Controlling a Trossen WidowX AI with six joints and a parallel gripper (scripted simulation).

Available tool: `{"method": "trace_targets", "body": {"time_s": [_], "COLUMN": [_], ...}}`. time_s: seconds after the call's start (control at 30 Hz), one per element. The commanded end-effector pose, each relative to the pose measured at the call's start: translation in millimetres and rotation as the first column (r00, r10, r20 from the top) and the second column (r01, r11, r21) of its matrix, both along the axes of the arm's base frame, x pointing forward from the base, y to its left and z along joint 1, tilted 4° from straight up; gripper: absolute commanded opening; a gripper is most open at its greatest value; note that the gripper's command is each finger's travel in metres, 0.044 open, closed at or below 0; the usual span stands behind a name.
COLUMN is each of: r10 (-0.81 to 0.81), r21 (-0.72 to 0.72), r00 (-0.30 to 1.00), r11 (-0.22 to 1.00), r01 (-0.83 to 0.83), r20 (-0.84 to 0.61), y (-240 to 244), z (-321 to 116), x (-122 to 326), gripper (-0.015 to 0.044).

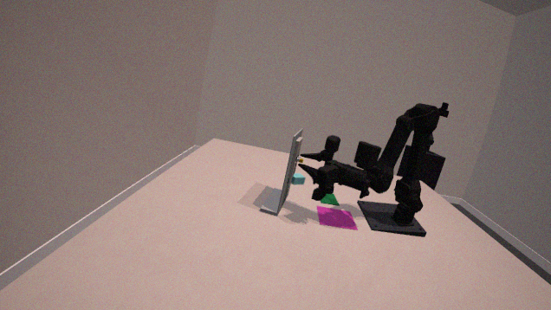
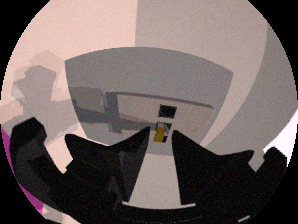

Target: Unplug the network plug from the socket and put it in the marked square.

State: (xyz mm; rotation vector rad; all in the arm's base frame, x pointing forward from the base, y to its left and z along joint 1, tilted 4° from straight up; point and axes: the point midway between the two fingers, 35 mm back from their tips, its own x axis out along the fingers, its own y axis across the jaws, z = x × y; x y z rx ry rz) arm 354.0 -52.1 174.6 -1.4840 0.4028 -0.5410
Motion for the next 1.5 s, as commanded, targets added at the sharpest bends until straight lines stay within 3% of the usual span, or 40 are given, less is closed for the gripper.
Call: {"method": "trace_targets", "body": {"time_s": [0.0, 0.47, 1.47], "r10": [0.004, 0.004, 0.004], "r21": [0.003, 0.003, 0.003], "r00": [1.000, 1.000, 1.000], "r11": [1.000, 1.000, 1.000], "r01": [-0.004, -0.004, -0.004], "r20": [0.001, 0.001, -0.001], "y": [0, 0, 5], "z": [0, 0, -2], "x": [2, 2, -14], "gripper": [0.0090, 0.0000, 0.0000]}}
